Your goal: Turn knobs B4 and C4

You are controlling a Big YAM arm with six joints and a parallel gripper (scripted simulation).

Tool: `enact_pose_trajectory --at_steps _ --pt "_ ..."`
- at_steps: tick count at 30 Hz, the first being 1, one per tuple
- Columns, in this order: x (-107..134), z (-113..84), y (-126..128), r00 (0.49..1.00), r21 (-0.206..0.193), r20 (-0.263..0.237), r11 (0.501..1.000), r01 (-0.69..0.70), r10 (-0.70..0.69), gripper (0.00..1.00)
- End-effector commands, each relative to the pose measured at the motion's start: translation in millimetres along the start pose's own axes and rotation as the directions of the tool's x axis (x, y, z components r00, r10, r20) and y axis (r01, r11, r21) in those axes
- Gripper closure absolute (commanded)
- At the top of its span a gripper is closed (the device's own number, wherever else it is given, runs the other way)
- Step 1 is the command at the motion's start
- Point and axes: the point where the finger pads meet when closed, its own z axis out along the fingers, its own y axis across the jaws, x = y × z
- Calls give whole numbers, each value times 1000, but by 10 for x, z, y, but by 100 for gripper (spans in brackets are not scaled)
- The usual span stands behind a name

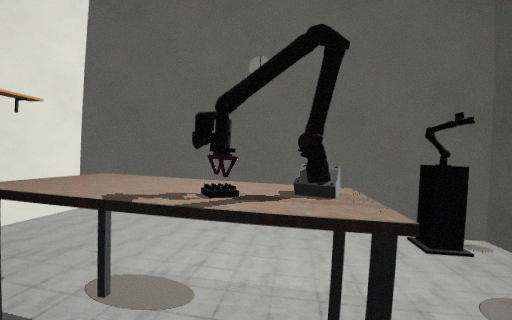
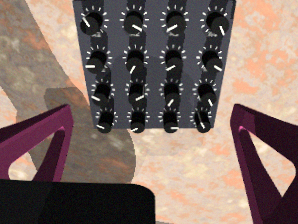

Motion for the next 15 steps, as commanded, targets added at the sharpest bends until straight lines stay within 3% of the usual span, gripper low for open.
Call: enact_pose_trajectory --at_steps 1,6,7,9,15 --pt "28 -73 -37 1000 13 29 1000 10 -10 0" --pt "93 -71 -37 1000 13 28 1000 10 -10 0" --pt "133 19 16 1000 -3 4 1000 19 -19 0" --pt "161 -68 -38 1000 13 27 1000 9 -10 0" --pt "287 -64 -38 1000 13 27 1000 9 -10 0"
